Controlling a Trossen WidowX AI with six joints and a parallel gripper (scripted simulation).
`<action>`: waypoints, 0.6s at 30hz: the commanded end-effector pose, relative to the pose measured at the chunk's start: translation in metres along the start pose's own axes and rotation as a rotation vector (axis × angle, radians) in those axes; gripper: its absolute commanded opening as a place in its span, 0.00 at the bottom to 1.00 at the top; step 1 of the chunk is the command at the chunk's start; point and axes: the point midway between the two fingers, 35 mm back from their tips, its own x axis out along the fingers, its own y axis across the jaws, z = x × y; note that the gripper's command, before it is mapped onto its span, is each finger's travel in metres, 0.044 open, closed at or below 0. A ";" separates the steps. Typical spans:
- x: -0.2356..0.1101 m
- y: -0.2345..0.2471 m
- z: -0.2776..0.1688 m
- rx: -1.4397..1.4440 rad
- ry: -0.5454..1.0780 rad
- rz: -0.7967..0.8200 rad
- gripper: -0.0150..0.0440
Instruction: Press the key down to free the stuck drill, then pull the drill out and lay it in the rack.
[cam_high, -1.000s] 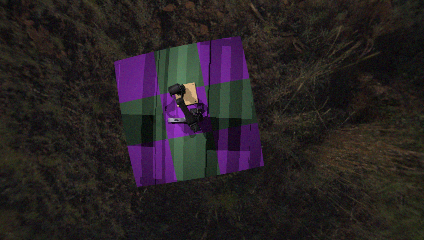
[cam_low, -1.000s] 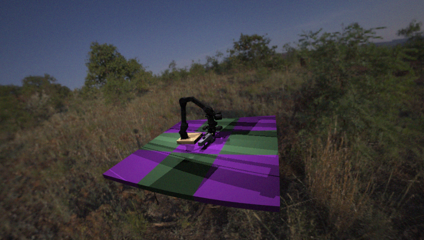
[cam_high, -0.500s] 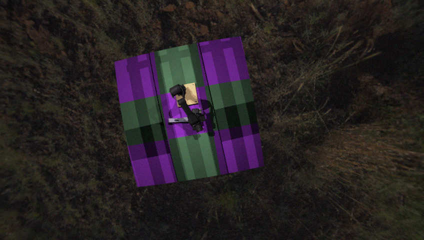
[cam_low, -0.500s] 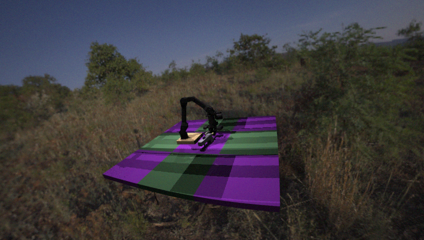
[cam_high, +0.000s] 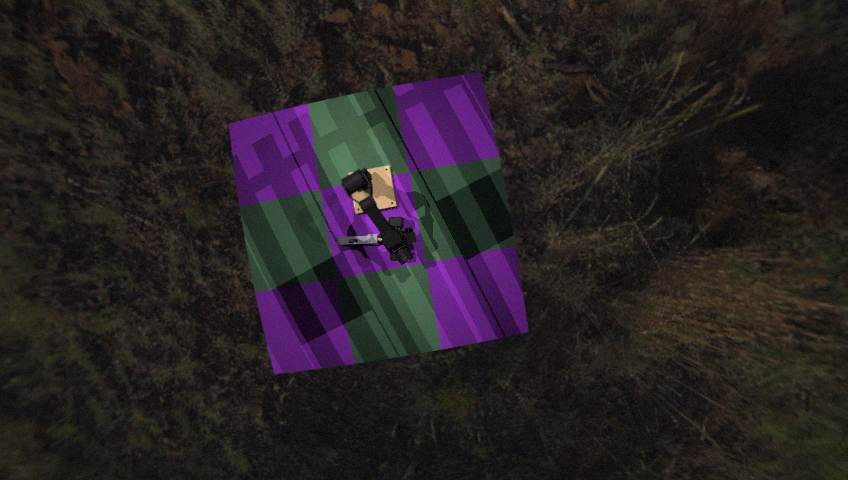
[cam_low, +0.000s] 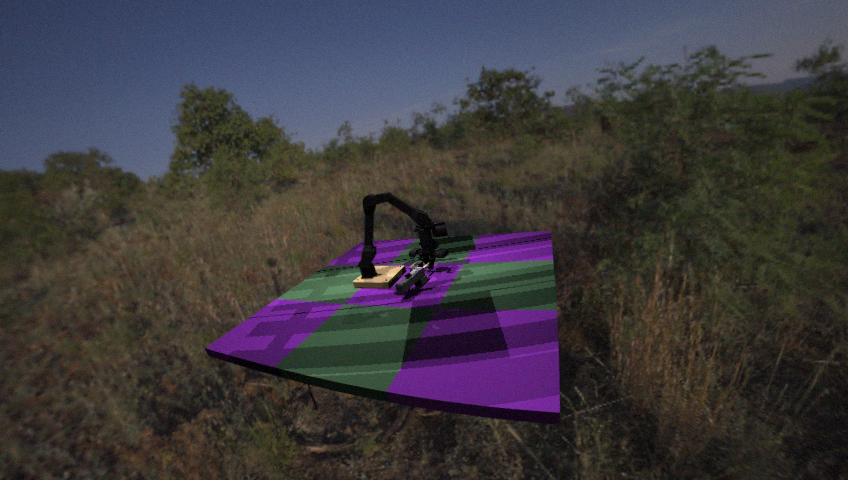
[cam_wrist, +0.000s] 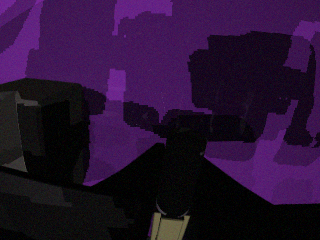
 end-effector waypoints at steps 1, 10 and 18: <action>-0.002 -0.001 0.008 0.002 -0.006 -0.003 0.25; -0.002 -0.001 0.020 0.002 -0.007 -0.003 0.25; -0.003 -0.001 0.031 0.002 -0.008 -0.003 0.25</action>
